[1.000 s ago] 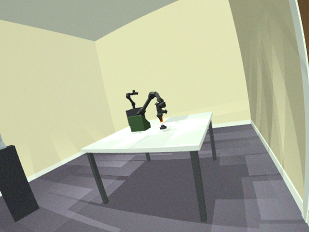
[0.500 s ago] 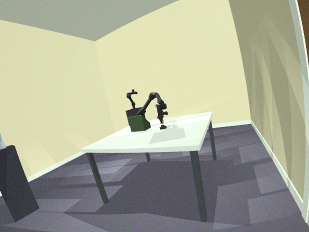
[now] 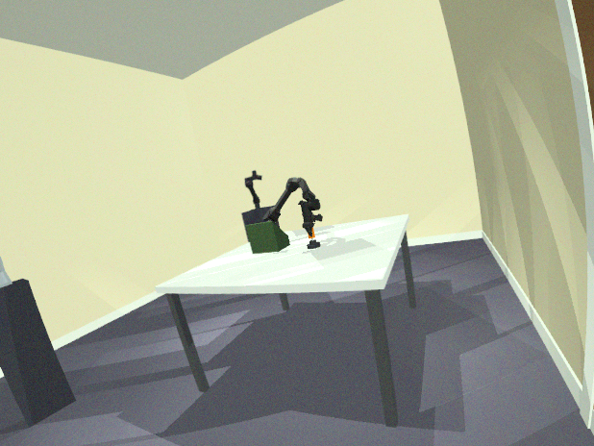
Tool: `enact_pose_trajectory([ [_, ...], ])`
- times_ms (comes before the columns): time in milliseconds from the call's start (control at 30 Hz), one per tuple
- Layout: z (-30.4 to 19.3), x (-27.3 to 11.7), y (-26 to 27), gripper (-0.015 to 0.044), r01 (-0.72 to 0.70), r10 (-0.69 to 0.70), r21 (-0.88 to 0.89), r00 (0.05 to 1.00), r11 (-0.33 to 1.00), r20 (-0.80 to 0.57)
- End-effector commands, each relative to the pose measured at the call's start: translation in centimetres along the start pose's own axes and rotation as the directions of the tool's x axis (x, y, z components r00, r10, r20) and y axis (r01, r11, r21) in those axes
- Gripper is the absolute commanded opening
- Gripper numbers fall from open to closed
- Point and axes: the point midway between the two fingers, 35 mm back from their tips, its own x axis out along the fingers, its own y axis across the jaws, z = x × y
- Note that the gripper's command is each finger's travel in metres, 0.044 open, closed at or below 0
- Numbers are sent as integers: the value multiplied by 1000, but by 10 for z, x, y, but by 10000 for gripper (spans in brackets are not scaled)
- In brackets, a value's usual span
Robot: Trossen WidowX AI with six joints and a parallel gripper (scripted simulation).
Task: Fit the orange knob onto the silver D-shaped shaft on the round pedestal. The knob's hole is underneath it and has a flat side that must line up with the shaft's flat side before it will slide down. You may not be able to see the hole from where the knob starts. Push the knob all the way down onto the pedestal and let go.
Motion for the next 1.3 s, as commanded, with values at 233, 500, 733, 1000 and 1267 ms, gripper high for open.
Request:
enact_pose_trajectory([
  [233, 2, -5, 1, 0, 2, -1, -198, 1000, 980, 5],
  [500, 3, -4, -1, 0, 2, -1, -208, 1000, 978, 5],
  [733, 4, -1, -1, 0, 2, -1, -208, 1000, 978, 5],
  [1000, 4, 1, -1, 0, 2, -1, -208, 1000, 978, 5],
  [1267, 3, -4, 0, 0, 2, -1, -208, 1000, 978, 5],
])
